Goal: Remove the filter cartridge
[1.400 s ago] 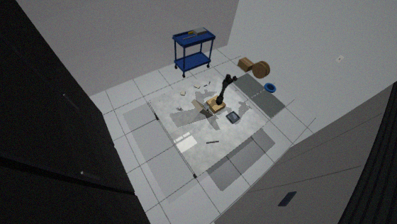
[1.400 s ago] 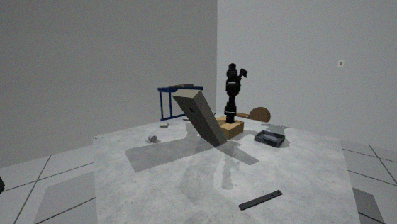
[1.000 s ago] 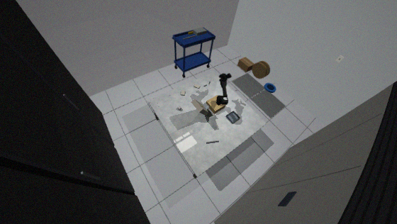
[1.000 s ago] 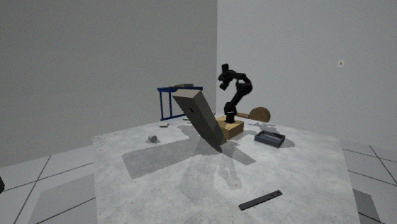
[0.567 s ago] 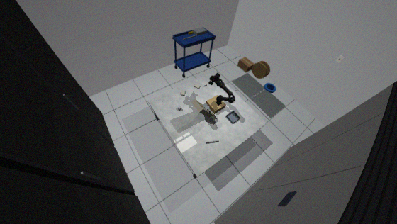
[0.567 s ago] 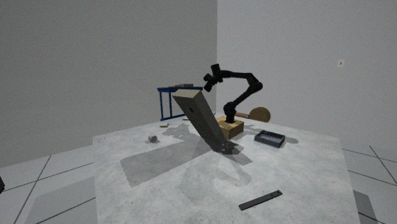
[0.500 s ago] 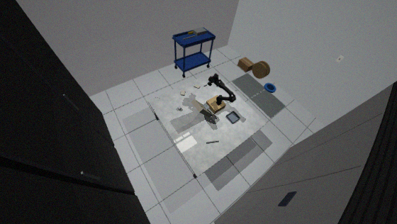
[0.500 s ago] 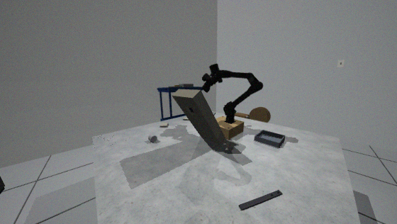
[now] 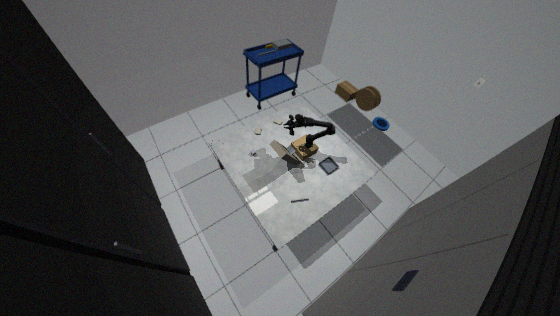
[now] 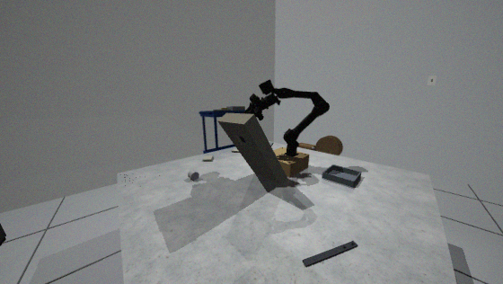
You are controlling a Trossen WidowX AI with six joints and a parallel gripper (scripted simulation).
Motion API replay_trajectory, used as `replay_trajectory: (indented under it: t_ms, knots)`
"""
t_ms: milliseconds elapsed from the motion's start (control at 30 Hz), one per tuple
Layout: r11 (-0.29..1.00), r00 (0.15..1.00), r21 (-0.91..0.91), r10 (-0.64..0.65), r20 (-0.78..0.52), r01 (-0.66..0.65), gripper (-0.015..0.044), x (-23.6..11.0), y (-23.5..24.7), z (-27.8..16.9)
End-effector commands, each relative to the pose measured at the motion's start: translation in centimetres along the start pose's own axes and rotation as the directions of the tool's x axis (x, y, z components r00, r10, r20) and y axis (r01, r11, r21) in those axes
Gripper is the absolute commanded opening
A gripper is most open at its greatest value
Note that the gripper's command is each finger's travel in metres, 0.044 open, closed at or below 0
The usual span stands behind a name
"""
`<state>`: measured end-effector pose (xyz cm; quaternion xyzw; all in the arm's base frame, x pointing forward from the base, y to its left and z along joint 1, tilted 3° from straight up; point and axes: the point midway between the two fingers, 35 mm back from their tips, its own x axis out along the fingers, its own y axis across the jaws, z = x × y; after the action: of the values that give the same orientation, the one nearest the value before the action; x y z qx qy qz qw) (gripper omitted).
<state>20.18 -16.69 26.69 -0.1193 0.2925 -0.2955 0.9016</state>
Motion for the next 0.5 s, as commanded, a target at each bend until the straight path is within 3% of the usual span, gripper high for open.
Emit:
replay_trajectory:
  t_ms: [0, 267, 467]
  knots:
    - [0.978, 0.976, -0.033, 0.209, 0.058, -0.207, 0.0101, -0.7, 5.3, 1.8]
    - [0.788, 0.785, -0.146, 0.613, 0.093, -0.598, 0.0101, -5.5, 15.9, 3.2]
    - [0.764, 0.761, -0.156, 0.642, 0.090, -0.626, 0.0101, -6.1, 16.7, 3.2]
